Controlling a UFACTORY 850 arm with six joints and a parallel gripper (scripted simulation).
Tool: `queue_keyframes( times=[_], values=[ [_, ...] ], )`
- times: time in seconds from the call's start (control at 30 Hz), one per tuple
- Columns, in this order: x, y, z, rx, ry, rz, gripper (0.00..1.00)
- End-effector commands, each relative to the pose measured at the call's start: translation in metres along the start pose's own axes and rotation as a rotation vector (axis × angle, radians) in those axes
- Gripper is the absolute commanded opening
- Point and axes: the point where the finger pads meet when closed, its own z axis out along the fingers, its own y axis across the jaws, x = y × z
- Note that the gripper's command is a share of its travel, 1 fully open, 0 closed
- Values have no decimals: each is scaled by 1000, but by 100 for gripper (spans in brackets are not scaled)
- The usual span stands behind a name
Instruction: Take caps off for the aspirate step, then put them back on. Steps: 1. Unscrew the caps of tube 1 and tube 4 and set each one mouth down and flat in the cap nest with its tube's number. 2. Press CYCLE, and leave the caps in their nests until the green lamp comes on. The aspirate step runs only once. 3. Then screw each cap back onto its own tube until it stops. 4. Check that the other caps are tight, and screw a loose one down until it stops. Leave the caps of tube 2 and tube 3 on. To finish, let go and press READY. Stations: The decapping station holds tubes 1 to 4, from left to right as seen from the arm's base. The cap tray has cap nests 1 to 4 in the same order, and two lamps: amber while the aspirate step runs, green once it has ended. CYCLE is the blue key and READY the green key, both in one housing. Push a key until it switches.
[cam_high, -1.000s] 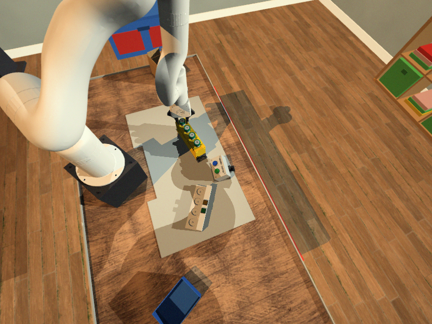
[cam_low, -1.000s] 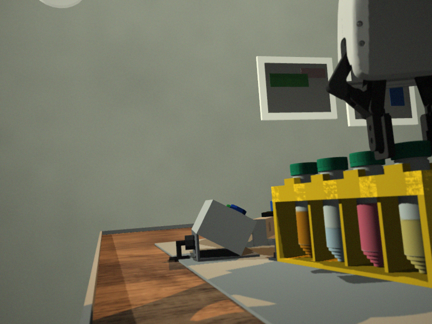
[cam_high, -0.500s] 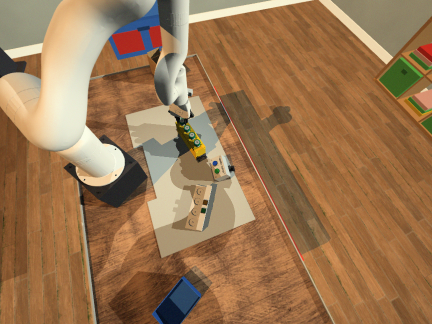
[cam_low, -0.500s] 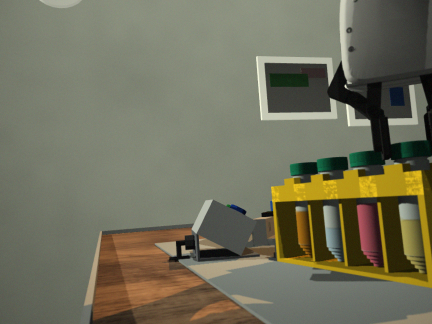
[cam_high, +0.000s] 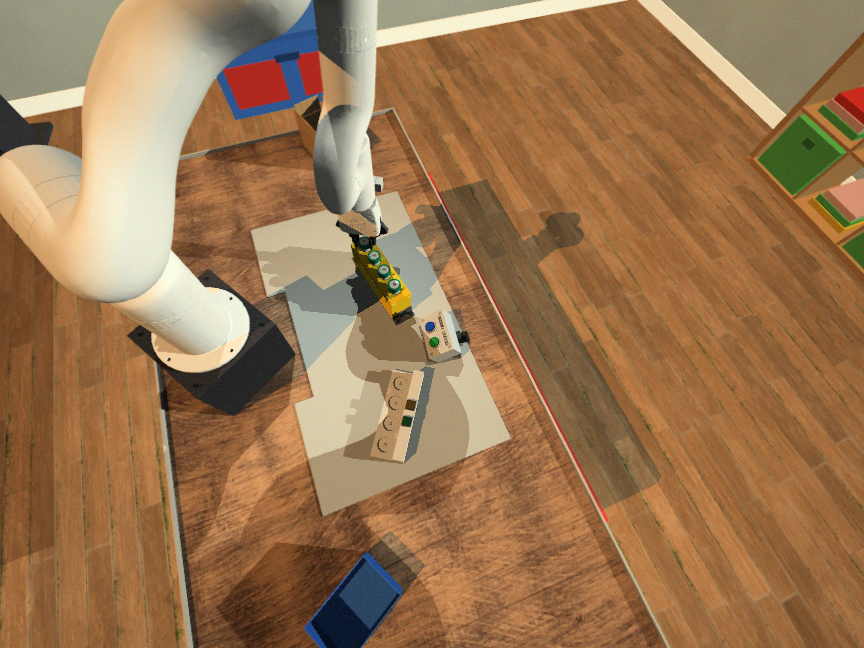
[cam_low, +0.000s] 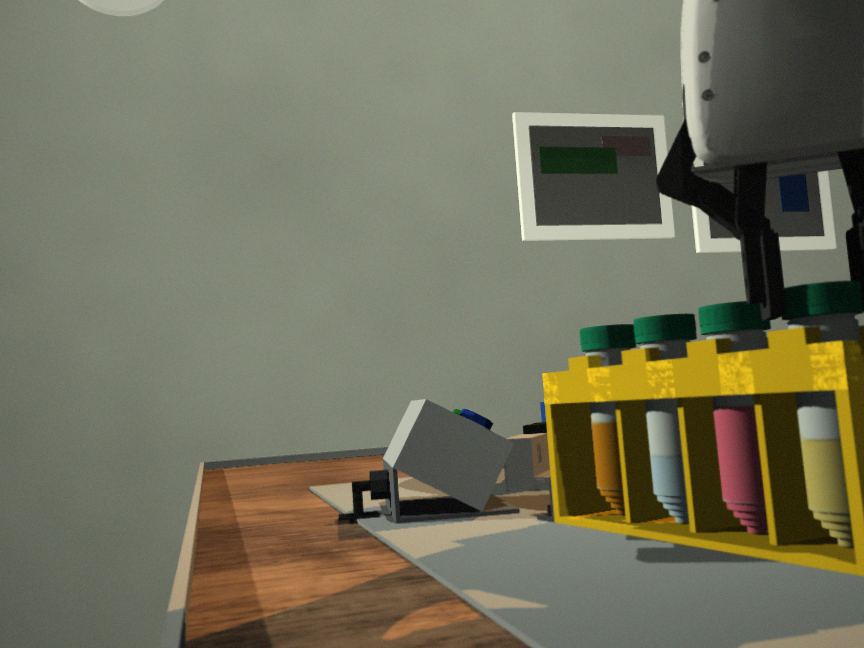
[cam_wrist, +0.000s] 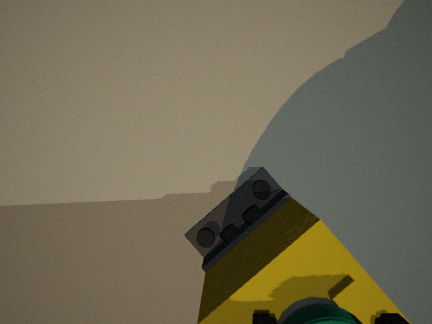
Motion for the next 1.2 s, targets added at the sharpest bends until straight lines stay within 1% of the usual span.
queue_keyframes(
  times=[0.0, 0.17, 0.23, 0.73, 0.8, 0.97, 1.17],
  values=[
    [1, 0, 0, -9, 20, -231, 0],
    [0, 0, -1, -11, 19, -481, 0],
    [0, 0, -1, -11, 19, -481, 0],
    [0, 0, -1, -19, 15, -1220, 0],
    [0, 0, -1, -19, 15, -1220, 0],
    [0, 0, -1, -21, 12, -1481, 0],
    [0, 0, -1, -21, 12, -1502, 0]
  ],
)
